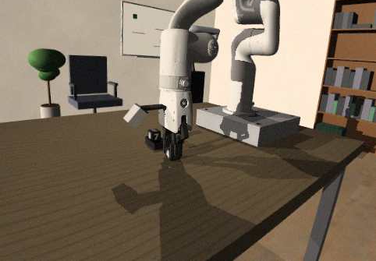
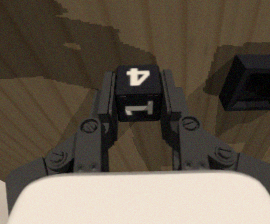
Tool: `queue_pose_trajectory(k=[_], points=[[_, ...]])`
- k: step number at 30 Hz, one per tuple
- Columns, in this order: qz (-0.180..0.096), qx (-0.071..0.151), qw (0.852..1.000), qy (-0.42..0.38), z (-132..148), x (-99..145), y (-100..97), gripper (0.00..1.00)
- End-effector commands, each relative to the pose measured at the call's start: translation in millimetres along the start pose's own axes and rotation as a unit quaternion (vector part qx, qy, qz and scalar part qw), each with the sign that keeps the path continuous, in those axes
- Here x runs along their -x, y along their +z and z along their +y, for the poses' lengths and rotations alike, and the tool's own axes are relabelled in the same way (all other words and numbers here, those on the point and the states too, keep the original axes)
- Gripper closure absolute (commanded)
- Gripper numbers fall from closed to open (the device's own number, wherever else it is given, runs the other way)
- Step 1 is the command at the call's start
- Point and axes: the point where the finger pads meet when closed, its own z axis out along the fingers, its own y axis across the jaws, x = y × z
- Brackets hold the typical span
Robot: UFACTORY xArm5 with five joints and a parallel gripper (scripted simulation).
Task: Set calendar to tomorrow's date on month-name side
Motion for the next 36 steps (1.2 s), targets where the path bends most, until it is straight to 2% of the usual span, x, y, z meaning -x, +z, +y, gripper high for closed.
queue_pose_trajectory(k=[1, 15, 16, 18, 19, 23, 24, 26, 27, 29, 30, 36], points=[[0.002, -0.001, 1.0, 0.0, -0.5, -1.2, -1.0, 0.73], [0.002, -0.001, 1.0, 0.0, -0.5, -1.2, -1.0, 0.73], [0.002, -0.001, 1.0, 0.0, -0.5, -1.2, -1.0, 0.69], [0.002, -0.001, 1.0, 0.0, -0.5, -1.2, -1.0, 0.69], [0.002, -0.001, 1.0, 0.0, -0.5, -1.2, -1.0, 0.65], [0.002, -0.001, 1.0, 0.0, -0.5, -1.2, -1.0, 0.65], [0.002, -0.001, 1.0, 0.0, -0.5, -1.2, -1.0, 0.61], [0.002, -0.001, 1.0, 0.0, -0.5, -1.2, -1.0, 0.61], [0.002, -0.001, 1.0, 0.0, -0.5, -1.2, -1.0, 0.57], [0.002, -0.001, 1.0, 0.0, -0.5, -1.2, -1.0, 0.57], [0.002, -0.001, 1.0, 0.0, -0.5, -1.2, -1.0, 0.53], [0.002, -0.001, 1.0, 0.0, -0.5, -1.2, -1.0, 0.53]])
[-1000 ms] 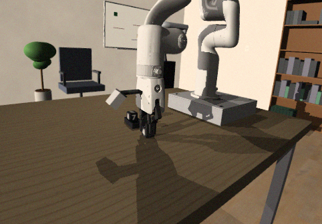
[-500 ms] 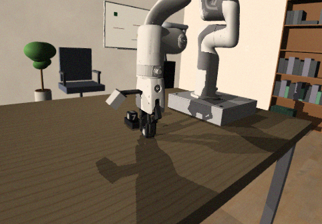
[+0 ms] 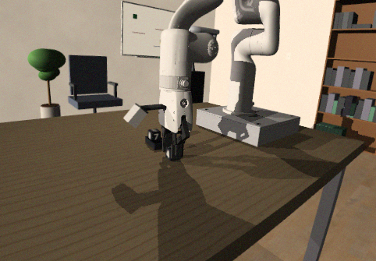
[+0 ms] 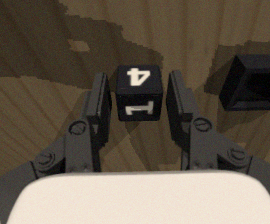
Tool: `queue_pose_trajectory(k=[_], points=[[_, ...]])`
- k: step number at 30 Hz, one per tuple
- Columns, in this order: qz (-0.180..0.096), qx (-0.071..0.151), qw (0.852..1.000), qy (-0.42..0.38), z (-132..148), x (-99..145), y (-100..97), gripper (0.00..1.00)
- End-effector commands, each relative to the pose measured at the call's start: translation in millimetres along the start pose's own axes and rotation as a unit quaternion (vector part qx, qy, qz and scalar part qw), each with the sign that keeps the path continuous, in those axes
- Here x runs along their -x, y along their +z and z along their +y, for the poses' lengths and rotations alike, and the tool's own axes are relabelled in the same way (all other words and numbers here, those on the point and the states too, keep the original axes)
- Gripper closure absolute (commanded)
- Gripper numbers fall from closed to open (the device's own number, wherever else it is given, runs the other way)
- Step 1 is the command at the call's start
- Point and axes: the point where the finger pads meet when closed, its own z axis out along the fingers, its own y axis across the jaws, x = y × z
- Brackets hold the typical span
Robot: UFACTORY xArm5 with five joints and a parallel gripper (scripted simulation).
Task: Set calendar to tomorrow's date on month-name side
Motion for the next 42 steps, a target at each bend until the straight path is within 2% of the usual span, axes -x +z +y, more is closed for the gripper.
queue_pose_trajectory(k=[1, 10, 14, 19, 21, 29, 38, 39, 42], points=[[0.001, -0.001, 1.0, 0.0, -0.5, -1.2, -0.9, 0.53], [0.002, -0.001, 1.0, 0.0, -0.5, -1.2, -5.9, 0.53], [0.002, -0.001, 1.0, 0.0, -0.5, -1.1, -18.9, 0.53], [0.002, -0.001, 1.0, 0.0, -0.5, -1.0, -44.7, 0.53], [0.002, -0.001, 1.0, 0.0, -0.5, -1.0, -44.7, 0.53], [0.002, -0.001, 1.0, 0.0, -0.5, -0.9, -82.5, 0.53], [0.002, -0.001, 1.0, 0.0, -0.5, -0.8, -90.3, 0.53], [0.002, -0.001, 1.0, 0.0, -0.5, -0.8, -90.3, 0.0], [0.002, -0.001, 1.0, 0.0, -0.5, -0.8, -90.3, 0.0]])
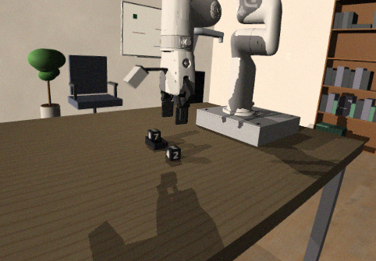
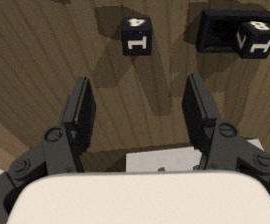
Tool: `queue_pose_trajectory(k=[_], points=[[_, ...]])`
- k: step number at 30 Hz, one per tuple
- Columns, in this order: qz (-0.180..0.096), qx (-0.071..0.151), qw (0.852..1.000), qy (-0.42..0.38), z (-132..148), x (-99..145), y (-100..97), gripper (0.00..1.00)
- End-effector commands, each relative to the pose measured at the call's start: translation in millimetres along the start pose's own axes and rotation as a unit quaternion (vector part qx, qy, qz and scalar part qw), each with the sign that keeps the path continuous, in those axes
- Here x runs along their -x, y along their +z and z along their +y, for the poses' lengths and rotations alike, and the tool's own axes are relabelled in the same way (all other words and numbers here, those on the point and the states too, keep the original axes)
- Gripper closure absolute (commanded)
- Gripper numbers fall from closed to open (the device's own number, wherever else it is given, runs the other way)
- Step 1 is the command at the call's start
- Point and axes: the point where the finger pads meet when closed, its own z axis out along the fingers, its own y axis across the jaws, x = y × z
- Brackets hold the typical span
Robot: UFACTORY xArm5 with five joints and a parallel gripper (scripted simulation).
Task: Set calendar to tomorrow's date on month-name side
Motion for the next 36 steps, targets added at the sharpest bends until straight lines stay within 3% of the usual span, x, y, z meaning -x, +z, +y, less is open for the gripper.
queue_pose_trajectory(k=[1, 17, 20, 22, 23, 25, 26, 30, 33, 34, 36], points=[[0.002, -0.001, 1.0, 0.0, -0.6, -1.3, -2.1, 0.0], [0.002, -0.001, 1.0, 0.0, 0.9, -1.5, -2.1, 0.0], [0.002, -0.001, 1.0, 0.0, 49.4, -4.2, -1.7, 0.0], [0.002, -0.001, 1.0, 0.0, 49.4, -4.2, -1.7, 0.0], [0.002, -0.001, 1.0, 0.0, 74.9, -3.1, -1.3, 0.0], [0.002, -0.001, 1.0, 0.0, 74.9, -3.1, -1.3, 0.0], [0.002, 0.0, 1.0, 0.0, 97.4, -0.6, -0.8, 0.0], [0.002, 0.0, 1.0, 0.0, 97.4, -0.6, -0.8, 0.0], [0.002, 0.0, 1.0, 0.0, 122.0, 3.8, -0.2, 0.0], [0.002, 0.0, 1.0, 0.0, 122.0, 3.8, -0.2, 0.53], [0.002, 0.0, 1.0, 0.0, 122.0, 3.8, -0.2, 0.53]])
